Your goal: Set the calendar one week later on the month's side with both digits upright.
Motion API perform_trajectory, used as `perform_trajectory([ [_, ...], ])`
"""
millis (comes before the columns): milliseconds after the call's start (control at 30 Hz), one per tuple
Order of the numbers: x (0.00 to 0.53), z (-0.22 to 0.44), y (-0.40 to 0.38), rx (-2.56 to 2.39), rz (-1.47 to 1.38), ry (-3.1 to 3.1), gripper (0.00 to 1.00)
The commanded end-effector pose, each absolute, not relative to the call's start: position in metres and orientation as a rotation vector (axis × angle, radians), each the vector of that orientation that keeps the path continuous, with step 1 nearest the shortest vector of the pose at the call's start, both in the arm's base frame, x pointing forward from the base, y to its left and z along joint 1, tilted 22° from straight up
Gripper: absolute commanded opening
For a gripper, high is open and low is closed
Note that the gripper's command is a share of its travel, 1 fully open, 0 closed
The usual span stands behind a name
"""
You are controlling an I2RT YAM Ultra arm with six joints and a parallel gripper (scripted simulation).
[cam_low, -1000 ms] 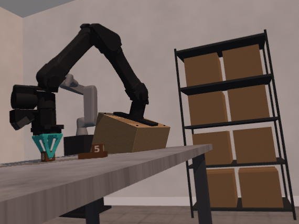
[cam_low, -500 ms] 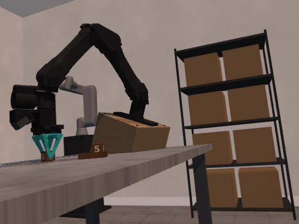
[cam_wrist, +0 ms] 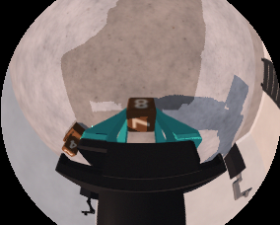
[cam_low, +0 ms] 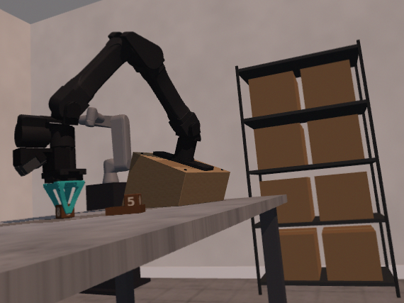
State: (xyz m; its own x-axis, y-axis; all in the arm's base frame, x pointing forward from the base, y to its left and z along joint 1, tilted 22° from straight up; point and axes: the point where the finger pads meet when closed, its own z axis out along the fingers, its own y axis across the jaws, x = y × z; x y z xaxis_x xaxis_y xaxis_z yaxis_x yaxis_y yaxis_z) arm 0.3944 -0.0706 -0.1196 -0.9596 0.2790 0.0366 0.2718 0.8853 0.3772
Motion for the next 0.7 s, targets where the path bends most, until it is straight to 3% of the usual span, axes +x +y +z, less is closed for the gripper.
perform_trajectory([
  [0, 0.3988, -0.1161, -0.0736, 0.441, 0.594, 3.014, 0.27],
  [367, 0.3988, -0.1161, -0.0736, 0.441, 0.594, 3.014, 0.43],
  [667, 0.3988, -0.1161, -0.0736, 0.441, 0.594, 3.014, 0.47],
])
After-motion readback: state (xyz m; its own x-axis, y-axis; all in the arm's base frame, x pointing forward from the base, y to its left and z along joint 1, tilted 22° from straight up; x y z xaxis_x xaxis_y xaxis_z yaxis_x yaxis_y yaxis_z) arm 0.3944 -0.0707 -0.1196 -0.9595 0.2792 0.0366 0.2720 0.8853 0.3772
